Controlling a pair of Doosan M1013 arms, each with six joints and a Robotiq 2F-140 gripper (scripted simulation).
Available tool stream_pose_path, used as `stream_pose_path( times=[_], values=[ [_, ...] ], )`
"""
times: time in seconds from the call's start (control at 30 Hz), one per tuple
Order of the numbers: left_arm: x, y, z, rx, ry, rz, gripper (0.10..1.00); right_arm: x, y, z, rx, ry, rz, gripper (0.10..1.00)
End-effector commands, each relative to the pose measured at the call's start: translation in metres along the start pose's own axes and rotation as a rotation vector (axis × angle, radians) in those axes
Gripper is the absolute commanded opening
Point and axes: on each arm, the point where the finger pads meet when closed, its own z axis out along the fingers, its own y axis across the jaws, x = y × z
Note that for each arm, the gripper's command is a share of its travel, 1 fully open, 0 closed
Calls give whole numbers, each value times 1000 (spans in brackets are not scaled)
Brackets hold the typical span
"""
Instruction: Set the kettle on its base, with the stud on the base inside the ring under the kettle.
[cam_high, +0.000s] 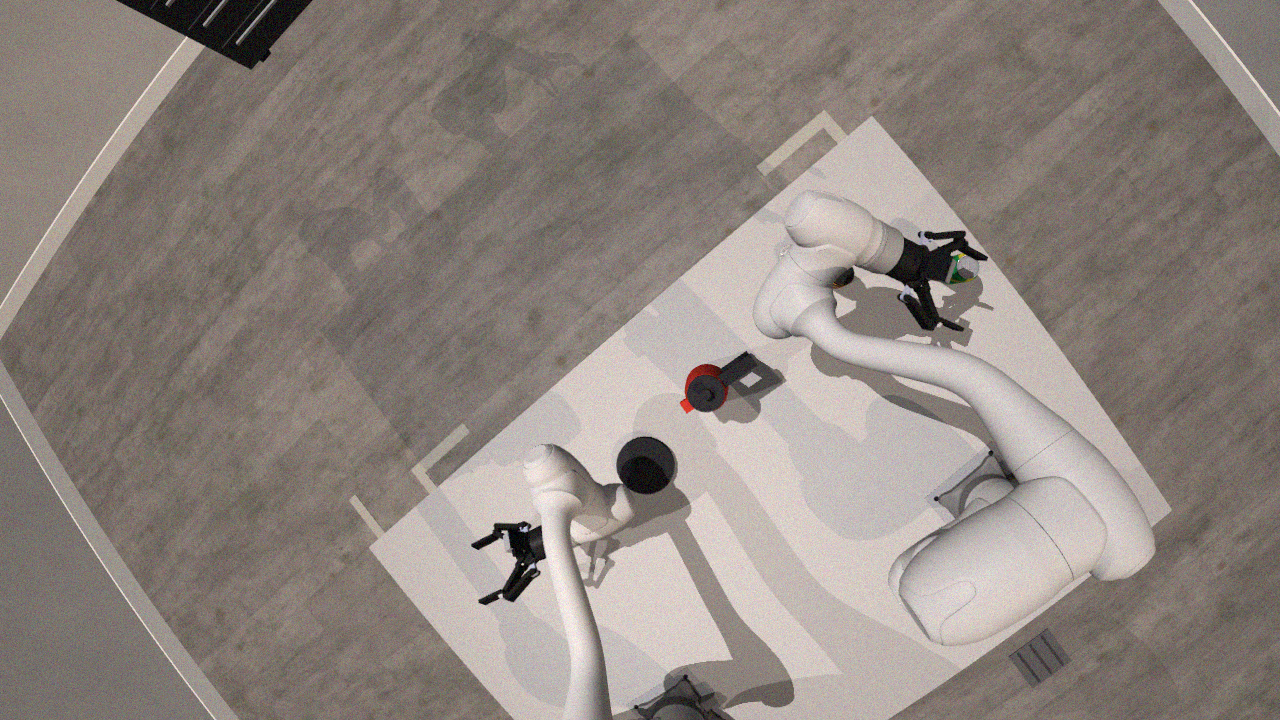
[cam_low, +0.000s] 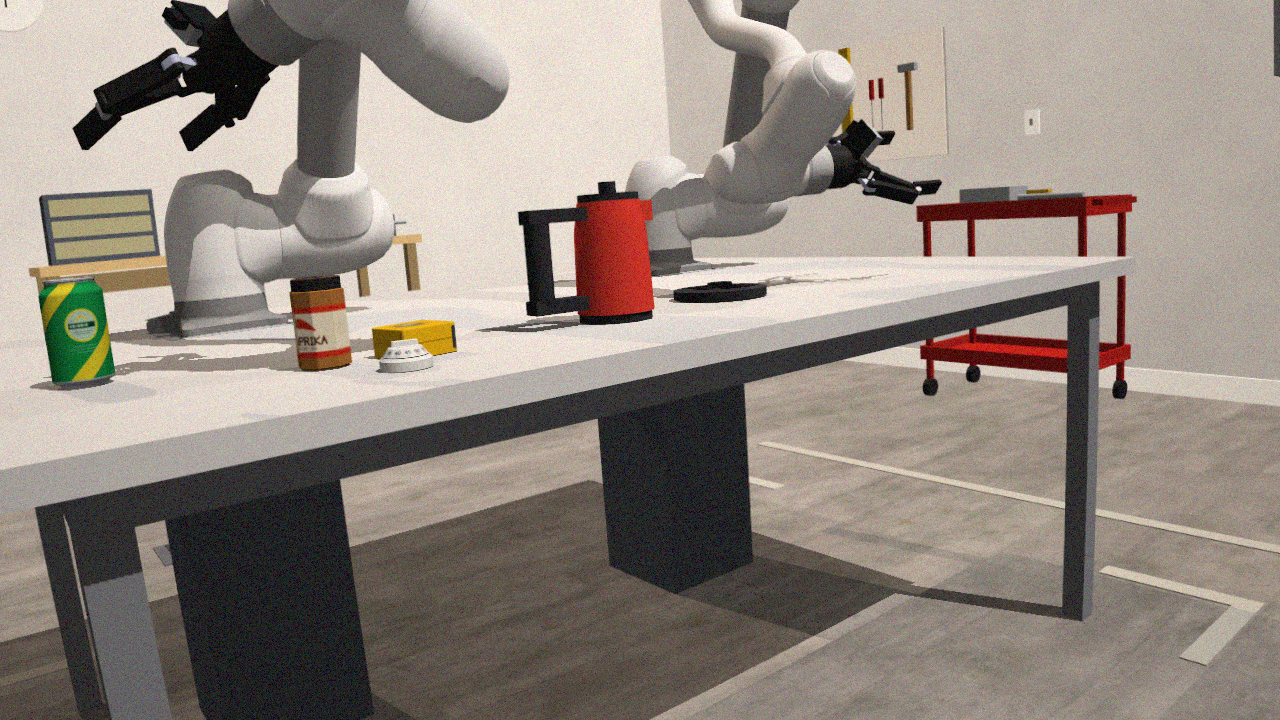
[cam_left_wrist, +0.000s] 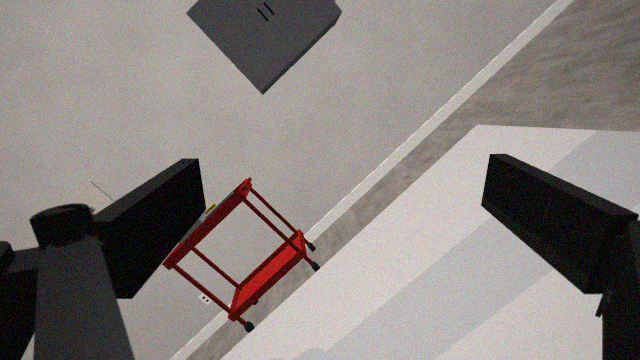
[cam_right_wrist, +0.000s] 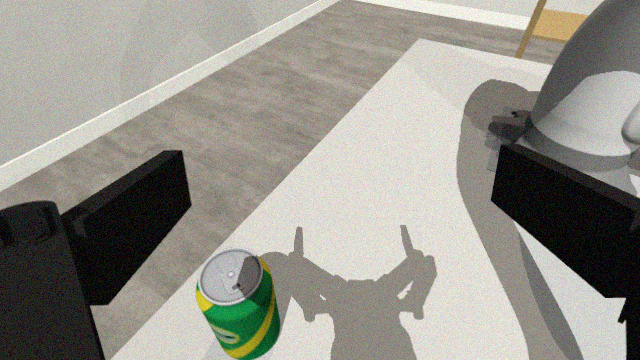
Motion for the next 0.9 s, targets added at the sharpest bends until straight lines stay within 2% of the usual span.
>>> stream_pose_path(
  times=[0.0, 0.53, 0.57, 0.87],
  values=[
    [1, -1, 0, 0, 0, -2, 1000, 1, 0, 0, 0, -1, 1, 1000],
    [1, -1, 0, 0, 0, -2, 1000, 1, 0, 0, 0, -1, 1, 1000],
    [1, -1, 0, 0, 0, -2, 522, 1, 0, 0, 0, -1, 1, 1000],
    [-1, -2, 2, 1, -19, 11, 522, 3, -3, 6, -14, -9, -19, 1000]
  ],
)
